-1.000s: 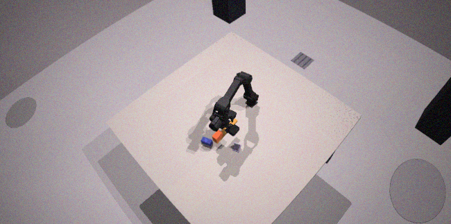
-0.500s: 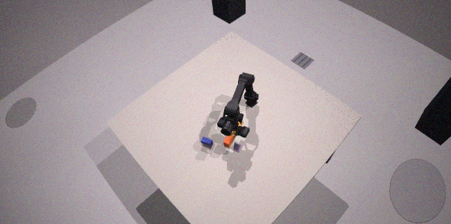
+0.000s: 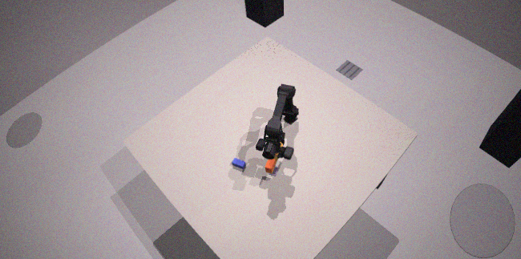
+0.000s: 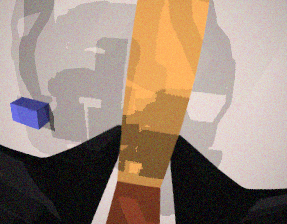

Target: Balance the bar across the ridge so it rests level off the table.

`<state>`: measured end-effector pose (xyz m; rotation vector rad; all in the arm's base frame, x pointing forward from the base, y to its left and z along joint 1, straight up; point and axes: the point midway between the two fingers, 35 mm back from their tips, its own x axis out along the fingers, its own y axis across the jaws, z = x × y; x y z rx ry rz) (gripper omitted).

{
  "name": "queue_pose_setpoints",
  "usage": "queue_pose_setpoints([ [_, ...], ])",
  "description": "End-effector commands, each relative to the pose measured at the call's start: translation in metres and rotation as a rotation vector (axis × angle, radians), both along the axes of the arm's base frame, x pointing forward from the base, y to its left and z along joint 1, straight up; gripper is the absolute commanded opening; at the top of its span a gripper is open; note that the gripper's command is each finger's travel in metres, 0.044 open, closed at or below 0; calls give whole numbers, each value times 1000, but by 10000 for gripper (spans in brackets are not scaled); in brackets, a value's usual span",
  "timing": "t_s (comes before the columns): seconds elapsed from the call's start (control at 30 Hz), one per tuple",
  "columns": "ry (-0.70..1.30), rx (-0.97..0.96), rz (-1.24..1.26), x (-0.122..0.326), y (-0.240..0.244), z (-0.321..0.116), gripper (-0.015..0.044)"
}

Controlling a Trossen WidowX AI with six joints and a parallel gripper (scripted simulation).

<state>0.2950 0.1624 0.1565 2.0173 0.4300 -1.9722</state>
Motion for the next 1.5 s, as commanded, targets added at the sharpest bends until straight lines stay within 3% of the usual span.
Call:
queue_pose_setpoints([
  [0.0, -4, 0, 7, 0, 2, -6, 0],
  [0.63, -4, 0, 8, 1, -1, -36, 0],
  [1.47, -4, 0, 9, 2, -1, -37, 0],
])
